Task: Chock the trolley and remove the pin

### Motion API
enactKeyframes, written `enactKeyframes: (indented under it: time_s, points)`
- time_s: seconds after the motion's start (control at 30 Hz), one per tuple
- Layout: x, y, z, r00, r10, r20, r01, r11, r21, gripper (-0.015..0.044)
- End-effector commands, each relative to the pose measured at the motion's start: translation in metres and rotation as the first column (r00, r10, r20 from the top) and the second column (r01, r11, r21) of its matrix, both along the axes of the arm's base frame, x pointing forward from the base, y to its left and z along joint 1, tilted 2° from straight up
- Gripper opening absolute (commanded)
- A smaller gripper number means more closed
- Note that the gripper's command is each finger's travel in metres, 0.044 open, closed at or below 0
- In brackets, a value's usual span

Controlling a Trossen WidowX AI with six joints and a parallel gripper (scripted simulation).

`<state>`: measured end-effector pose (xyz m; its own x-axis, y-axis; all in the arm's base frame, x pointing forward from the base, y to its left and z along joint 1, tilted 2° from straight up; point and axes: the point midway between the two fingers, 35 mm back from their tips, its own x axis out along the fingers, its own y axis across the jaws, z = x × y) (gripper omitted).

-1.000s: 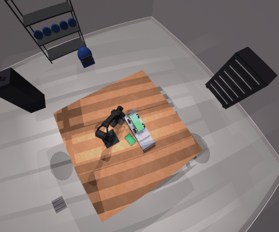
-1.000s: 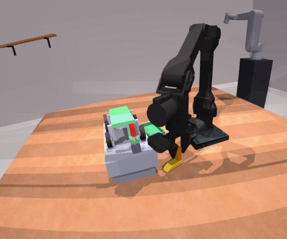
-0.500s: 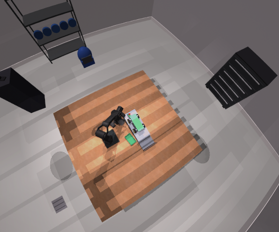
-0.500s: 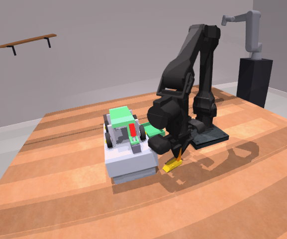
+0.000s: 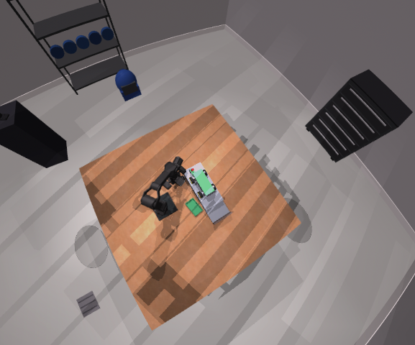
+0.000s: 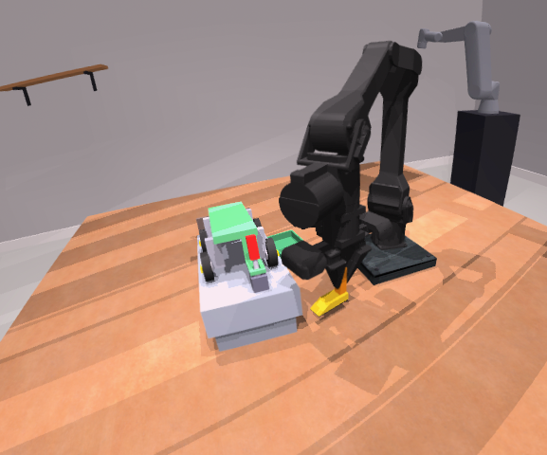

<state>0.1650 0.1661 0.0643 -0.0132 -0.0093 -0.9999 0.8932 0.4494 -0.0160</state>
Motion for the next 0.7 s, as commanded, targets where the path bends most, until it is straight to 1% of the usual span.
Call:
enactKeyframes:
  time_s: [0.0, 0.67]
  points:
    - [0.0, 0.0, 0.016, 1.0, 0.004, 0.005, -0.004, 1.0, 0.01, 0.0]
    - [0.001, 0.0, 0.071, 1.0, 0.004, 0.005, -0.004, 1.0, 0.01, 0.0]
